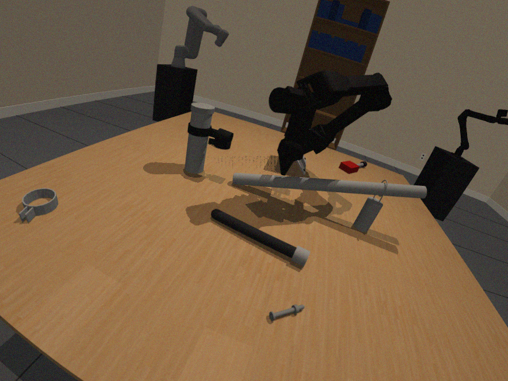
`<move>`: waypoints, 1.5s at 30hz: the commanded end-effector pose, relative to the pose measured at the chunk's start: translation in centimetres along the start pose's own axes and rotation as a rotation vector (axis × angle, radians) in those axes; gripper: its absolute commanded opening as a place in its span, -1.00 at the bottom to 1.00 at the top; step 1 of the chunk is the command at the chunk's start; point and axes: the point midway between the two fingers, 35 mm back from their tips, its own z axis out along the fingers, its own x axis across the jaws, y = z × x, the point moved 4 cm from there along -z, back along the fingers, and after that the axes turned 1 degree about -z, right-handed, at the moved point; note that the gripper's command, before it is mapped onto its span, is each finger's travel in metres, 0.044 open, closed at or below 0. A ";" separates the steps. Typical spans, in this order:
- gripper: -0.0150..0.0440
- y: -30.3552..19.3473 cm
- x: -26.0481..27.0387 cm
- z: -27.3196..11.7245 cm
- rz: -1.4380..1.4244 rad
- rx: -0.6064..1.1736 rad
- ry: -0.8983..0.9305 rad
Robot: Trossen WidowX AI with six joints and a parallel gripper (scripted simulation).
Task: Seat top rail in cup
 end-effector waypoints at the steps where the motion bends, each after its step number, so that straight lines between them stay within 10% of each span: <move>1: 1.00 0.1 0.1 1.3 0.007 -0.005 0.003; 45: 0.91 0.2 0.1 7.2 0.006 -0.008 0.003</move>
